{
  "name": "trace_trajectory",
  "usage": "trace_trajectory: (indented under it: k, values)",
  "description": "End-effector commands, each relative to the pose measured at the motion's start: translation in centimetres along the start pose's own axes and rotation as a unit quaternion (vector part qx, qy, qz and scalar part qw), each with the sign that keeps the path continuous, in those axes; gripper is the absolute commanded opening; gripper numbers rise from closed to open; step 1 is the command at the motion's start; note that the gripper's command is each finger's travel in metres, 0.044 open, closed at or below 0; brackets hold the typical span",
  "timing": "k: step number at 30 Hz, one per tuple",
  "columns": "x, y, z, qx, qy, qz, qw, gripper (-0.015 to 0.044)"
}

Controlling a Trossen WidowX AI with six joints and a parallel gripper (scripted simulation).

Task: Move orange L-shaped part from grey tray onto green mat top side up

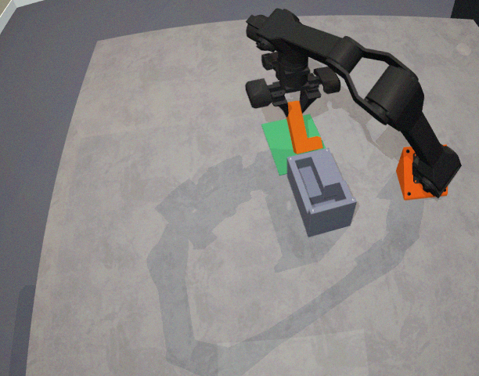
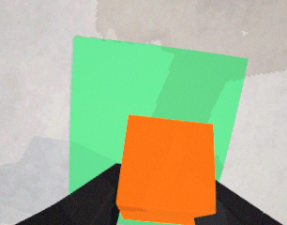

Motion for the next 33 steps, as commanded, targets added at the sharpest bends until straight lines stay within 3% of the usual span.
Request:
trace_trajectory:
  k: [1, 9, 14, 19, 33]
  values:
    - [0.0, 0.0, 0.0, 0.000, 0.000, 0.000, 1.000, 0.0053]
    - [0.2, 0.0, 0.0, 0.000, 0.000, 0.000, 1.000, 0.0263]
    - [4.0, 0.2, 0.3, -0.001, 0.000, -0.001, 1.000, 0.0394]
    - [8.4, 0.1, 0.0, -0.002, 0.001, 0.000, 1.000, 0.0400]
    - [8.2, 0.2, 0.0, -0.004, 0.008, -0.004, 1.000, 0.0400]
Point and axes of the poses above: the point midway between the two fingers, 35 mm back from their tips, its own x axis back along the fingers, its own z axis across the jaws, y = z × x, the point moved 8 cm from there along x, back along the fingers, and after that the axes turned 9 degrees about -x, right-handed, at the moved point
